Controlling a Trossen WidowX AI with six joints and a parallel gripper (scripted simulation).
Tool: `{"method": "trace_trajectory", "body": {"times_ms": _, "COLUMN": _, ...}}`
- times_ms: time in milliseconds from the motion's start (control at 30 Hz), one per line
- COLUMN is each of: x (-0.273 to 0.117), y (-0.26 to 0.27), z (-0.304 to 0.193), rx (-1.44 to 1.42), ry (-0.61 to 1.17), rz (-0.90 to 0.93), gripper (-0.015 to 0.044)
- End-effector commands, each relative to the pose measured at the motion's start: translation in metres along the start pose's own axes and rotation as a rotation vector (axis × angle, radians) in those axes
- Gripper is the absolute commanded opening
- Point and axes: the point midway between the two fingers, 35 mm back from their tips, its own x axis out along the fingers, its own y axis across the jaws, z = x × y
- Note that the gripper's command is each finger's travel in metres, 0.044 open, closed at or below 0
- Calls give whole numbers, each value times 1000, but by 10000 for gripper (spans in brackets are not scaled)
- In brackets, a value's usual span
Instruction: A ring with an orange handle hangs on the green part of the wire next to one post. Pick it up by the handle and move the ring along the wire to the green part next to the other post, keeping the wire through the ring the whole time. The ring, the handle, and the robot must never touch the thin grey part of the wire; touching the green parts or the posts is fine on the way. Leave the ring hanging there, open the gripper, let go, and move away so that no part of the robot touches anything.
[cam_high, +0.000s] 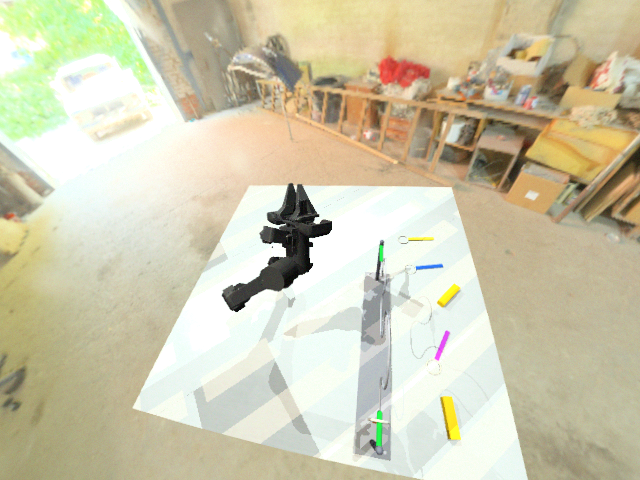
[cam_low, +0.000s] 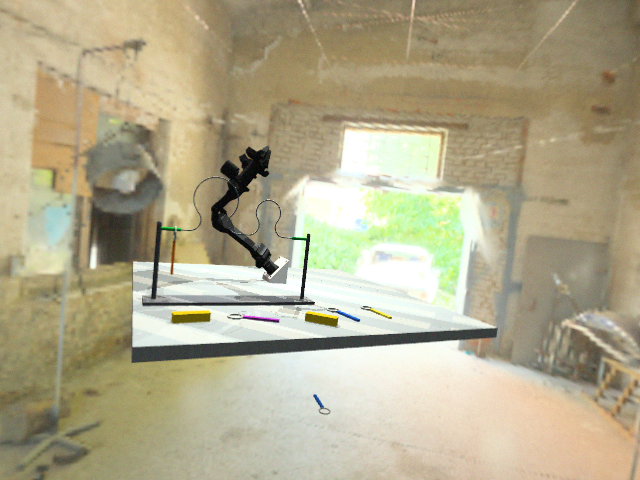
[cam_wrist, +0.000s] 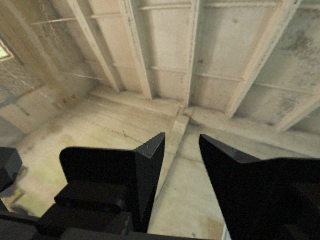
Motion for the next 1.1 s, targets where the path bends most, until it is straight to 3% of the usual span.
{"method": "trace_trajectory", "body": {"times_ms": 0, "x": -29, "y": -36, "z": -20, "rx": -64, "ry": 88, "rz": -101, "gripper": 160}}
{"method": "trace_trajectory", "body": {"times_ms": 533, "x": -177, "y": -128, "z": -65, "rx": -120, "ry": 407, "rz": -463, "gripper": 160}}
{"method": "trace_trajectory", "body": {"times_ms": 1067, "x": -366, "y": -163, "z": -85, "rx": -196, "ry": 738, "rz": -750, "gripper": 160}}
